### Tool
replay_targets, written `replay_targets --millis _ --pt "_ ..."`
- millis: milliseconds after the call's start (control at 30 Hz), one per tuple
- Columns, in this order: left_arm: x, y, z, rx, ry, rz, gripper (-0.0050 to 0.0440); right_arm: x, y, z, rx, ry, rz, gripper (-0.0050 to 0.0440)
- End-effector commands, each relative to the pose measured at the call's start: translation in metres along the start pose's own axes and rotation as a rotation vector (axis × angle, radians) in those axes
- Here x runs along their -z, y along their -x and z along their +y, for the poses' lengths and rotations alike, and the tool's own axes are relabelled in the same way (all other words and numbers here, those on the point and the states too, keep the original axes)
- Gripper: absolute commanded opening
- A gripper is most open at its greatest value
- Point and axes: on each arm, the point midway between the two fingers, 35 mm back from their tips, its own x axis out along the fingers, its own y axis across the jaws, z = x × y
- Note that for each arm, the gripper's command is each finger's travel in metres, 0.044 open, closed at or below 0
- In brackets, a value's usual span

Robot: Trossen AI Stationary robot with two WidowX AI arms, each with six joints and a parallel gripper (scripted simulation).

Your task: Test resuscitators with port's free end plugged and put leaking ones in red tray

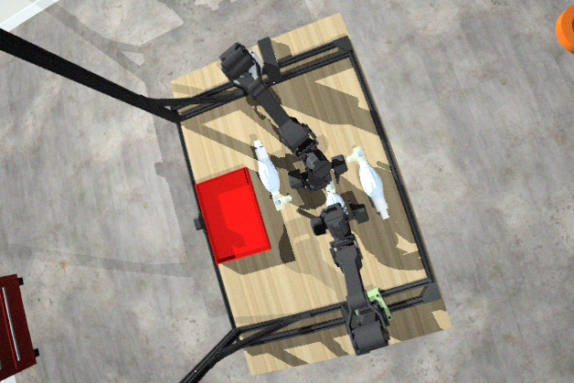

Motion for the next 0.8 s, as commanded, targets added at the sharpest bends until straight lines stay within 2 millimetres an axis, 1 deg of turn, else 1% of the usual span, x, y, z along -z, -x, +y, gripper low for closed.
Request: replay_targets --millis 0,167,200,267,367,533,733,767 --pt "-0.004 0.007 0.000 0.001 0.001 0.001 0.0440 -0.001 0.000 0.000 -0.001 0.000 -0.002 0.0440" --pt "-0.004 0.007 0.000 0.001 0.001 0.001 0.0440 -0.001 0.000 0.000 -0.001 0.000 -0.002 0.0440" --pt "-0.006 0.016 -0.001 -0.003 -0.001 -0.012 0.0440 -0.001 0.000 0.000 -0.002 -0.001 -0.002 0.0440" --pt "-0.019 0.047 -0.004 -0.017 -0.011 -0.061 0.0440 -0.001 0.000 0.000 -0.002 -0.001 -0.002 0.0440" --pt "-0.034 0.091 -0.009 -0.038 -0.026 -0.133 0.0440 -0.001 0.000 0.000 -0.002 -0.001 -0.002 0.0440" --pt "-0.045 0.163 -0.020 -0.073 -0.051 -0.253 0.0440 -0.001 0.000 0.000 -0.002 -0.001 -0.002 0.0440" --pt "-0.045 0.163 -0.020 -0.073 -0.051 -0.253 0.0440 -0.001 0.000 0.000 -0.002 -0.001 -0.002 0.0440" --pt "-0.051 0.170 -0.019 -0.082 -0.055 -0.275 0.0440 -0.001 0.000 0.000 -0.003 -0.002 -0.003 0.0440"
